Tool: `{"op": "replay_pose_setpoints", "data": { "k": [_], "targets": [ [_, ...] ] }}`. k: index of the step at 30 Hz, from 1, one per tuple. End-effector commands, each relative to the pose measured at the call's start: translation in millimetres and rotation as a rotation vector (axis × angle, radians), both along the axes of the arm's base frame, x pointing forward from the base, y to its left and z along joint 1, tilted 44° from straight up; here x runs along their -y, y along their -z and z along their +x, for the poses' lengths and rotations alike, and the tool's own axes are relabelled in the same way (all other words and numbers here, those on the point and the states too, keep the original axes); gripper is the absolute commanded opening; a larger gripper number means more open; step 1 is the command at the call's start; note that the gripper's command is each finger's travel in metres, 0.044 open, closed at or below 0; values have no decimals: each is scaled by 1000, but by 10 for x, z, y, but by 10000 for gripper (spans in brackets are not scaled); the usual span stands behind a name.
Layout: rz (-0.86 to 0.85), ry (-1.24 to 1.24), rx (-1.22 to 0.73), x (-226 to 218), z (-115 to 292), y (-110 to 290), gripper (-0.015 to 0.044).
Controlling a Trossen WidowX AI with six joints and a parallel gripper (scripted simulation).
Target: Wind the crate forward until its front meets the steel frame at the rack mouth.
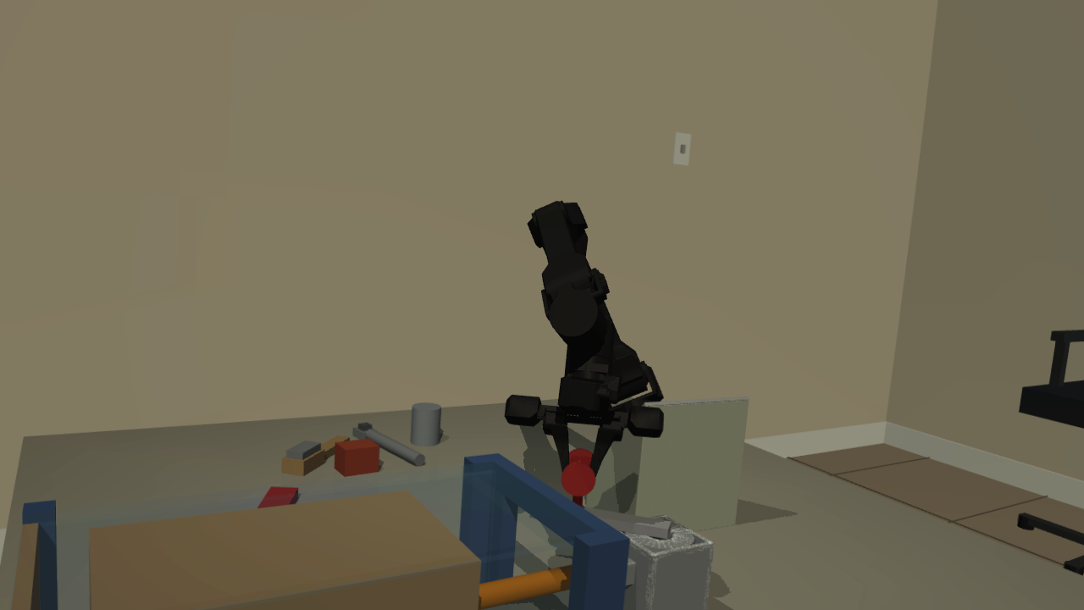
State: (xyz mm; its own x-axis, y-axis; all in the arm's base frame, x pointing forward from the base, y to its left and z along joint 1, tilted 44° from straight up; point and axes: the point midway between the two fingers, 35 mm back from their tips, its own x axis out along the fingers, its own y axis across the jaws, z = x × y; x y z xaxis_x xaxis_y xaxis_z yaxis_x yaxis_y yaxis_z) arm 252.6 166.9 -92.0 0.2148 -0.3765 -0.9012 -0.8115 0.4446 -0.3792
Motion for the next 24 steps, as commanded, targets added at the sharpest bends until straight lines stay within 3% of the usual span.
{"op": "replay_pose_setpoints", "data": {
  "k": [1, 24],
  "targets": [
    [-1, -5, 3, -49, 78, 80, 0],
    [1, -5, 5, -282, 250, 297, 0]
  ]
}}
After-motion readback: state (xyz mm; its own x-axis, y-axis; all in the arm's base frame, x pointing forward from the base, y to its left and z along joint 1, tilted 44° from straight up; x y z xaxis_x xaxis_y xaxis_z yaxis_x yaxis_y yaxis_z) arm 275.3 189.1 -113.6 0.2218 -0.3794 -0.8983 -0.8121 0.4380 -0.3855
